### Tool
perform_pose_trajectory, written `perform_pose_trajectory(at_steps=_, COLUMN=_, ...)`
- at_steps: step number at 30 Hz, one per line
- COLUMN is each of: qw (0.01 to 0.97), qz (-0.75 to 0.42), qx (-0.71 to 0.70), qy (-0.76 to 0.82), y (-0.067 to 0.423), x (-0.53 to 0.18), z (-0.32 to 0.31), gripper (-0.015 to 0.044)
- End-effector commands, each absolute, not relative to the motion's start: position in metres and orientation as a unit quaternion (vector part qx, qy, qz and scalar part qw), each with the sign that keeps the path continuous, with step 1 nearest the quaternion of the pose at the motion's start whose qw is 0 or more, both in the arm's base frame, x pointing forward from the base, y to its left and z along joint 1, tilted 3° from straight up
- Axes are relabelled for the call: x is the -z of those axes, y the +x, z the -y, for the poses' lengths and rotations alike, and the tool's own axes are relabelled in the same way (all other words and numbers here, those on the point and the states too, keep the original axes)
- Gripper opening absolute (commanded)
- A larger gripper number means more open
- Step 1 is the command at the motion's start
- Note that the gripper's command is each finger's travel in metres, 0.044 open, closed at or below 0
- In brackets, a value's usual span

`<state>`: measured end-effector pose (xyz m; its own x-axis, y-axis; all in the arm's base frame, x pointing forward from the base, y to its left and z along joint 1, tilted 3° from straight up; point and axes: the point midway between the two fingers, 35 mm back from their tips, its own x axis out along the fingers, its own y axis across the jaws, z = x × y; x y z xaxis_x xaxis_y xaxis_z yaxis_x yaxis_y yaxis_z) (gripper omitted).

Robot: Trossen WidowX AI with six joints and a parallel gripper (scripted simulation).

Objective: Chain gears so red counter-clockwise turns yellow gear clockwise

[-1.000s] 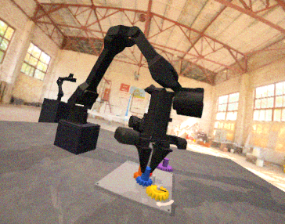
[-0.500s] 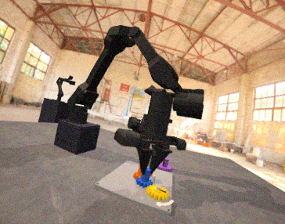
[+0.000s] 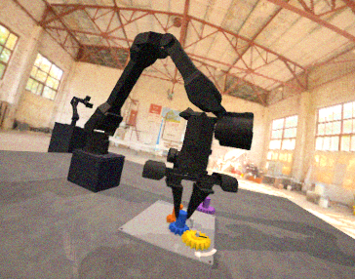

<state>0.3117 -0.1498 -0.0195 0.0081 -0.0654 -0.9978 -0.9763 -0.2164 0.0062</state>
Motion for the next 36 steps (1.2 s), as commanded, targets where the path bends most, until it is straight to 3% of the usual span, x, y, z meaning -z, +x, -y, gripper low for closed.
perform_pose_trajectory(at_steps=1, qw=0.431, qz=-0.463, qx=-0.531, qy=-0.564, y=0.312, x=0.02, z=0.15, gripper=0.0079)
perform_pose_trajectory(at_steps=4, qw=0.416, qz=-0.449, qx=-0.542, qy=-0.575, y=0.312, x=0.019, z=0.15, gripper=0.014)
perform_pose_trajectory(at_steps=17, qw=0.362, qz=-0.398, qx=-0.581, qy=-0.611, y=0.312, x=-0.029, z=0.145, gripper=0.014)
perform_pose_trajectory(at_steps=22, qw=0.371, qz=-0.405, qx=-0.573, qy=-0.609, y=0.309, x=-0.074, z=0.142, gripper=0.0271)
perform_pose_trajectory(at_steps=28, qw=0.371, qz=-0.405, qx=-0.573, qy=-0.609, y=0.309, x=-0.074, z=0.142, gripper=0.0429)
perform_pose_trajectory(at_steps=36, qw=0.371, qz=-0.405, qx=-0.573, qy=-0.609, y=0.309, x=-0.074, z=0.142, gripper=0.044)
